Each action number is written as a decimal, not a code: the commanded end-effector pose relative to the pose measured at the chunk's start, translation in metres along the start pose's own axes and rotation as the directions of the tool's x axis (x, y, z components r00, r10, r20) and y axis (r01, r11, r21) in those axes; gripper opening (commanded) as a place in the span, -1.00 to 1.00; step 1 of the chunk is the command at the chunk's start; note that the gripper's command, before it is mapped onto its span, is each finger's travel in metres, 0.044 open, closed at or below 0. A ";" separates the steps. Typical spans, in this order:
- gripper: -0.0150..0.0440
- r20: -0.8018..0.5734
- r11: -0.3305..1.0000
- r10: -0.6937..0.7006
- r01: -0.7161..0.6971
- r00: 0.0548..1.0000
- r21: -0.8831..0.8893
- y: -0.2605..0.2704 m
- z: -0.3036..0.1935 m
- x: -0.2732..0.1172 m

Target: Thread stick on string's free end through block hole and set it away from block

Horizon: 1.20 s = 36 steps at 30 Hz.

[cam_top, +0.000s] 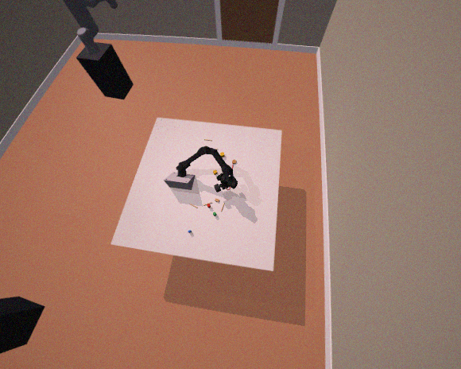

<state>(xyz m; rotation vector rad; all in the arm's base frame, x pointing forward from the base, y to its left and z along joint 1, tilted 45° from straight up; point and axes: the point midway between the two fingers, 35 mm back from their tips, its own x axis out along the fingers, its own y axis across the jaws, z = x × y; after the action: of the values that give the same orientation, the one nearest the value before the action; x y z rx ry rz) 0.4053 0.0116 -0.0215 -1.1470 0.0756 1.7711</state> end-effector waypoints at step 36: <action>-0.49 0.000 1.000 0.001 -0.001 1.000 0.008 0.017 0.028 0.016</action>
<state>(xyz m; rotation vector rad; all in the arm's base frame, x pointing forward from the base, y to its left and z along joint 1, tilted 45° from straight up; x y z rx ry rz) 0.3757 0.0256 -0.0281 -1.1479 0.0805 1.7739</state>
